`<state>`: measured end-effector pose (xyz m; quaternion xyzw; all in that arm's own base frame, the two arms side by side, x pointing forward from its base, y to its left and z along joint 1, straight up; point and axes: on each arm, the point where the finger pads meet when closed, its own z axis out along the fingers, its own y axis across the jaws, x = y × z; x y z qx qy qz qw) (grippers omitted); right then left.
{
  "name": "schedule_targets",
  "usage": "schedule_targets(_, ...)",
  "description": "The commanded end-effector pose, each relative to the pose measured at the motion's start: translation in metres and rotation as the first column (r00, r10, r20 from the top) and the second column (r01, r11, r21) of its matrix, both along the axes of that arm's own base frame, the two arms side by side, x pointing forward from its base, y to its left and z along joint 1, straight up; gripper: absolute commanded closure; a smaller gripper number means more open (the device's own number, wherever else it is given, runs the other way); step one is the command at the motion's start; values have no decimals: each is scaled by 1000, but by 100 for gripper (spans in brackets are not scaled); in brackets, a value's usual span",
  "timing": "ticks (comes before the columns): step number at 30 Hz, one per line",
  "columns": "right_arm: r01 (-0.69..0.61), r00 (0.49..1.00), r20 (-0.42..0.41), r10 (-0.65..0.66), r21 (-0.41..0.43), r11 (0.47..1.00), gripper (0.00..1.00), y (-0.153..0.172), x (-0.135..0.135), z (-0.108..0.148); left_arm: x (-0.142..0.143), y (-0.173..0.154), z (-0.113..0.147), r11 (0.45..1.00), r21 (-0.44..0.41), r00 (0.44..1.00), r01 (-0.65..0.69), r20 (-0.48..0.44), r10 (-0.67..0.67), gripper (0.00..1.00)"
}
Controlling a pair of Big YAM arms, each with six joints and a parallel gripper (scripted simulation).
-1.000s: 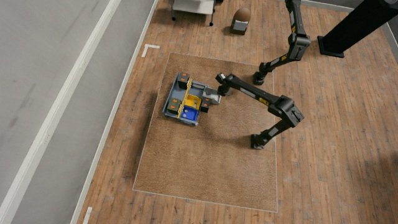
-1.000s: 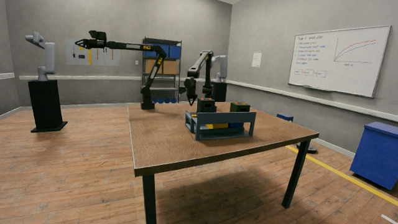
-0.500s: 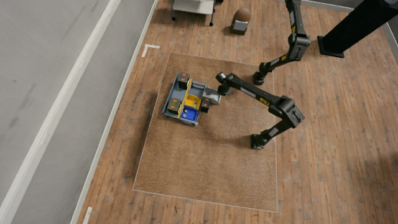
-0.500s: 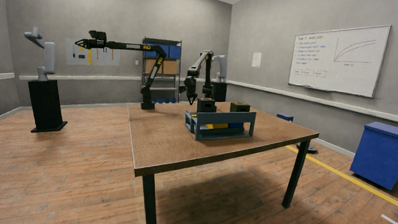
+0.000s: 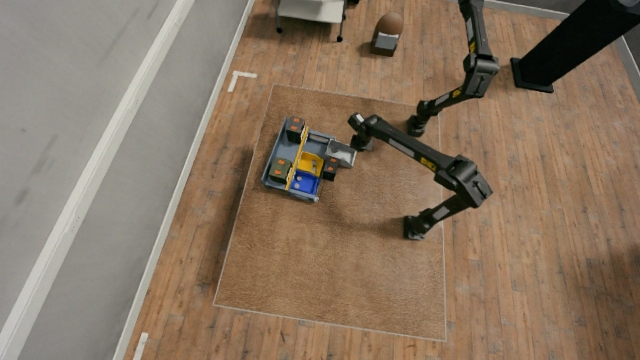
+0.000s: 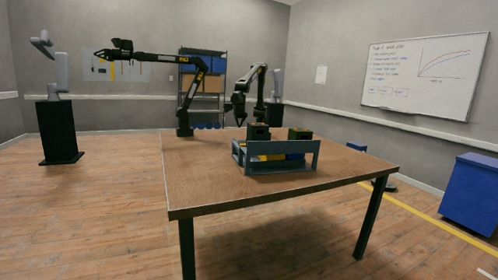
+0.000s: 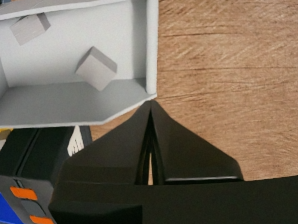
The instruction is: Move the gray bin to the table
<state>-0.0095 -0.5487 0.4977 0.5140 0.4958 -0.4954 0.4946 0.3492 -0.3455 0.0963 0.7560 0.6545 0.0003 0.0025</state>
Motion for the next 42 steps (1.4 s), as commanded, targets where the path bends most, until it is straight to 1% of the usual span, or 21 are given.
schedule_targets(1,5,1000,-18,-6,-20,1000,0,4,-4,3,17,-9,40,999,-47,999,-15,48,17,100)
schedule_targets(3,5,1000,-18,-6,-20,1000,0,4,-4,3,16,-9,45,999,-47,999,-15,48,17,100)
schedule_targets(6,5,1000,-18,-6,-20,1000,0,4,-4,3,16,-9,39,999,-29,999,-16,31,17,100)
schedule_targets(7,5,1000,-18,-6,-20,1000,0,4,-4,3,16,-9,43,999,-32,999,-16,34,17,100)
schedule_targets(9,5,1000,-18,-6,-20,1000,0,4,-4,3,9,-1,44,1000,-24,1000,-16,25,16,100)
schedule_targets(10,5,1000,-18,-6,-20,1000,0,4,-4,3,14,-6,50,999,-34,999,-16,35,17,100)
schedule_targets(12,5,1000,-18,-6,-20,1000,0,4,-4,3,14,-6,50,999,-34,999,-16,35,17,100)
schedule_targets(13,5,1000,-18,-6,-20,1000,0,4,-4,3,16,-8,43,1000,-23,1000,-16,24,16,100)
schedule_targets(16,5,1000,-18,-6,-20,1000,0,4,-4,3,15,-7,52,999,-32,999,-16,33,17,100)
schedule_targets(18,5,1000,-18,-6,-20,1000,0,4,-4,3,10,-3,50,1000,-23,1000,-16,25,16,100)
schedule_targets(26,5,1000,-18,-6,-20,1000,0,4,-4,3,17,-8,55,999,-34,999,-15,36,17,100)
schedule_targets(29,5,1000,-18,-6,-20,1000,0,4,-4,3,18,-7,52,999,-29,999,-15,30,15,100)
schedule_targets(30,5,1000,-18,-6,-20,1000,0,4,-4,3,13,-3,38,1000,-6,1000,-9,8,9,100)
schedule_targets(31,5,1000,-18,-6,-20,1000,0,4,-4,3,20,-8,45,1000,-19,1000,-5,21,6,100)
schedule_targets(36,5,1000,-18,-6,-20,1000,0,4,-4,3,33,-9,45,1000,-18,1000,-3,21,4,100)
schedule_targets(42,5,1000,-18,-6,-20,1000,0,4,-4,3,62,-13,45,1000,-17,1000,-4,22,4,100)
